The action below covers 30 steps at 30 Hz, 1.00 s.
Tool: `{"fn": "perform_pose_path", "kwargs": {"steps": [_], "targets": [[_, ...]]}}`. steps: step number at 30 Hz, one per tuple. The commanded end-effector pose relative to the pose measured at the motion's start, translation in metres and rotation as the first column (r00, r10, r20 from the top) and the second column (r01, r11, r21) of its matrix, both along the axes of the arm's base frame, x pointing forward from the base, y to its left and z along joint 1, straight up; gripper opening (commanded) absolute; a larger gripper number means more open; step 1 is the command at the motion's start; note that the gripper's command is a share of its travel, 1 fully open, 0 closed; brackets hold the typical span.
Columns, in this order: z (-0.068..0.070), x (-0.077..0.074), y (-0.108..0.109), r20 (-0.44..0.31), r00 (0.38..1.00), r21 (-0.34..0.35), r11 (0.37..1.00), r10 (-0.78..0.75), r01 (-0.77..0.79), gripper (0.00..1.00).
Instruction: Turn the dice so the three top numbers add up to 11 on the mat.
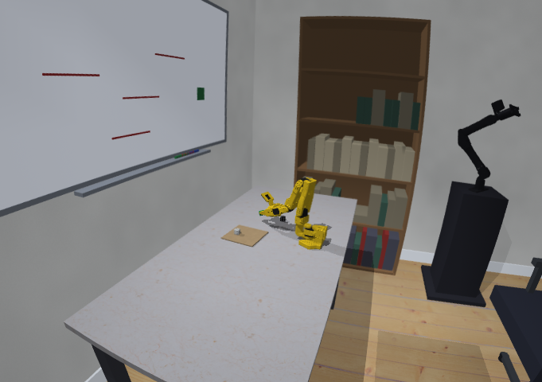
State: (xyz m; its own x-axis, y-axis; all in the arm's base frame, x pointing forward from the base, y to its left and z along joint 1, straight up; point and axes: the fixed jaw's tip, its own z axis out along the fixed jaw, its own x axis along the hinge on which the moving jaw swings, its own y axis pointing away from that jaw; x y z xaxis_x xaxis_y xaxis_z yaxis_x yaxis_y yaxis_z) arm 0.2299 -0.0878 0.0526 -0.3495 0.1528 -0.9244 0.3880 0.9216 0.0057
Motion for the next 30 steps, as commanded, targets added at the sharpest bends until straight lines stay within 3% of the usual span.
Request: {"fn": "perform_pose_path", "kwargs": {"steps": [1,30], "targets": [[0.004,0.001,-0.003,0.023,1.000,-0.018,1.000,-0.005,0.006,0.00],[-0.008,0.001,-0.003,0.023,1.000,-0.018,1.000,-0.005,0.006,0.00]]}}
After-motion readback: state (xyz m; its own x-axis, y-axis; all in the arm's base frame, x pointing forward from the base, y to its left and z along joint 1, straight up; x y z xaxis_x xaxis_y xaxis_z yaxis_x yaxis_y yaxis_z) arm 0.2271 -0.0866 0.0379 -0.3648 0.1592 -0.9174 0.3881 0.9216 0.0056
